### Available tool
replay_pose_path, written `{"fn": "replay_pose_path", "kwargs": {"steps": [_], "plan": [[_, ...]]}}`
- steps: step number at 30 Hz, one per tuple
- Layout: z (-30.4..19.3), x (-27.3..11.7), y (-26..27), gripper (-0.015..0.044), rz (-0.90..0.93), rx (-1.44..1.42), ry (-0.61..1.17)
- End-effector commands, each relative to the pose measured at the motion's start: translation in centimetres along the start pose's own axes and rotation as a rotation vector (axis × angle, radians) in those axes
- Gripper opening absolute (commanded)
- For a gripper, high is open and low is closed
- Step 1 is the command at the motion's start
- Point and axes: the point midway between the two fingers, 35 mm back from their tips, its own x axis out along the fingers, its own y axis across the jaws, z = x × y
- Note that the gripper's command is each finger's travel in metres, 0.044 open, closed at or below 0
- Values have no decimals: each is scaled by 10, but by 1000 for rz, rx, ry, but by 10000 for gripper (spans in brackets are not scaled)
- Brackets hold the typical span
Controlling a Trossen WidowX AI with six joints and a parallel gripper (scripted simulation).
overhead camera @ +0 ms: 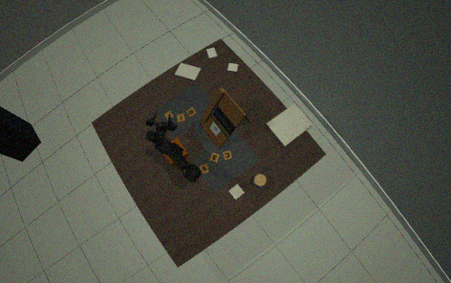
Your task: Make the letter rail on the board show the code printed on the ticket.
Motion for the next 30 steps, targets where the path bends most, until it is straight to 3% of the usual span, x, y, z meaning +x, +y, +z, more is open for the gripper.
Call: {"fn": "replay_pose_path", "kwargs": {"steps": [1, 13, 25, 30], "plan": [[1, 1, -2, 426, -7, -2, -1], [36, 15, -138, 440, -467, -156, 37], [18, -41, -267, 440, -934, -301, 310], [12, -52, -280, 440, -986, -314, 361]]}}
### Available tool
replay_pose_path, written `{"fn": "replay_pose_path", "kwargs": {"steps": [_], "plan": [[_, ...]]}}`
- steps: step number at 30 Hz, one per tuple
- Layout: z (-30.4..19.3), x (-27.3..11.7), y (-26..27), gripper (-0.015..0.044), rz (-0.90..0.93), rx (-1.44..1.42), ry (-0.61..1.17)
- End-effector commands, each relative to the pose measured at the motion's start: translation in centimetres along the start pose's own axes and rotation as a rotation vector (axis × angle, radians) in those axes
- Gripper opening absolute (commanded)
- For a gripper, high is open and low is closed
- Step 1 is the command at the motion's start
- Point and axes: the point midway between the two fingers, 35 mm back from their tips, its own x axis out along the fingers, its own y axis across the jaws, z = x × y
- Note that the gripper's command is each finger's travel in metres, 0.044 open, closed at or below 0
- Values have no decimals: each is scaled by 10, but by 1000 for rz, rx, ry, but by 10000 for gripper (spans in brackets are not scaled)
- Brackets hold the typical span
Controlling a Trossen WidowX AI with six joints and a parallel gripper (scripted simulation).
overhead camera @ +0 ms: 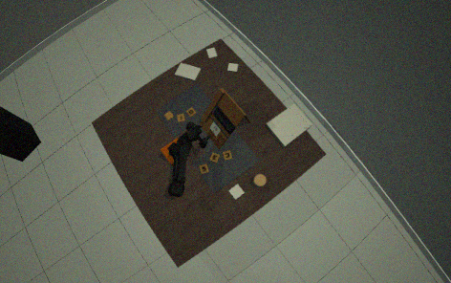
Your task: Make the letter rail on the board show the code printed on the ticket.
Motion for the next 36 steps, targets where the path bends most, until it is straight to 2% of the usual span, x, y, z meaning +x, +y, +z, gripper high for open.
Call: {"fn": "replay_pose_path", "kwargs": {"steps": [1, 12, 27, 33, 36], "plan": [[-6, 2, -5, 440, -20, -23, 21], [0, 1, -6, 440, -7, -65, 25], [118, -29, -19, 440, 314, -1029, 21], [155, -47, -23, 440, 452, -1418, -27], [162, -52, -25, 440, 486, -1509, -43]]}}
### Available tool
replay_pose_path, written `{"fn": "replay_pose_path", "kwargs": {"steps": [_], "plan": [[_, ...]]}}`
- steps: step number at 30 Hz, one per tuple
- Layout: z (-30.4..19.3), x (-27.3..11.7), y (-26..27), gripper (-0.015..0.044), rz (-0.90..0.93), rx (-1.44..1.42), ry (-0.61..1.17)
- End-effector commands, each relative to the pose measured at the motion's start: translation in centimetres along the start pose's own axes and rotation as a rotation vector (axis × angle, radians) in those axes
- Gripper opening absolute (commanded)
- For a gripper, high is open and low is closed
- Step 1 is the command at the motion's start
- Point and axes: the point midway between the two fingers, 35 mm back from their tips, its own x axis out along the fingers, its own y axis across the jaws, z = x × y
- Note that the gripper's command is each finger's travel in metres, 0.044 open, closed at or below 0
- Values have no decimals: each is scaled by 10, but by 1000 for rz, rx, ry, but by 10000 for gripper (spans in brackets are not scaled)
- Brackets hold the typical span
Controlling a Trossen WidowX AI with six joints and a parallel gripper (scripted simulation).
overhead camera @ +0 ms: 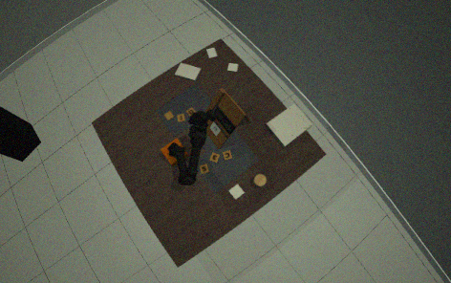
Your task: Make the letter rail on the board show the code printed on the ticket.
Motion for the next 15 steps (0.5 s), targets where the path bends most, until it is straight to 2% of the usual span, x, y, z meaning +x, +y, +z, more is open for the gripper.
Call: {"fn": "replay_pose_path", "kwargs": {"steps": [1, 15], "plan": [[2, -6, -5, 440, 35, -105, -15], [1, -7, -5, 440, 35, -105, -15]]}}
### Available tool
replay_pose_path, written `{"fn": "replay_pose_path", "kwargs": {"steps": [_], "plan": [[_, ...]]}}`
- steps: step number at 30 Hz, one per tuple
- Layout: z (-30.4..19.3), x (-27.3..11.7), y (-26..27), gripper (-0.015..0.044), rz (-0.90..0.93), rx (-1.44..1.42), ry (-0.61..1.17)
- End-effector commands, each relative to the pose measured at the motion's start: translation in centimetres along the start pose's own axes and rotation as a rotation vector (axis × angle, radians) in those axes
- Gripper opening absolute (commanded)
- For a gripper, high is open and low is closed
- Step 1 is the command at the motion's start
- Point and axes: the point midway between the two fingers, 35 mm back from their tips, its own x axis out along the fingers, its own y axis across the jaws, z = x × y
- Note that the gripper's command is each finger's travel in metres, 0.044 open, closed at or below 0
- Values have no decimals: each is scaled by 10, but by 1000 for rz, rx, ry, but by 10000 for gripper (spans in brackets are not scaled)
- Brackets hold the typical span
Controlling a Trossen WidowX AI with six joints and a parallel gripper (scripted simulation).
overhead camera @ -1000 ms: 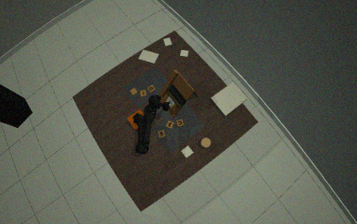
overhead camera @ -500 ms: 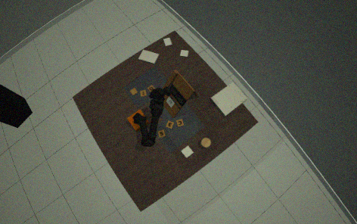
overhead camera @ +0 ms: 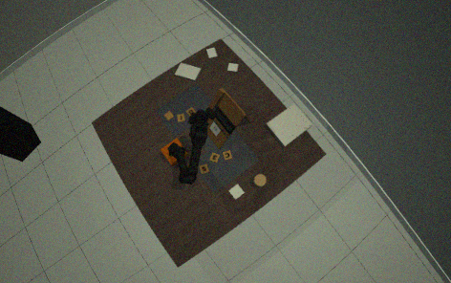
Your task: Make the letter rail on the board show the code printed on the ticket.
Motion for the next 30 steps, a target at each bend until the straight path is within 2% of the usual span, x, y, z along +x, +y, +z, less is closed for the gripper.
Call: {"fn": "replay_pose_path", "kwargs": {"steps": [1, 4, 15, 16, 19, 30], "plan": [[-7, -7, 1, 440, 3, -7, -3], [-24, -21, 4, 440, 4, -8, -3], [-24, -21, 4, 440, 4, -8, -3], [-22, -19, 4, 414, 8, -4, -4], [4, 1, -2, 340, 63, 44, -14], [124, 98, 21, 340, 325, 285, 34]]}}
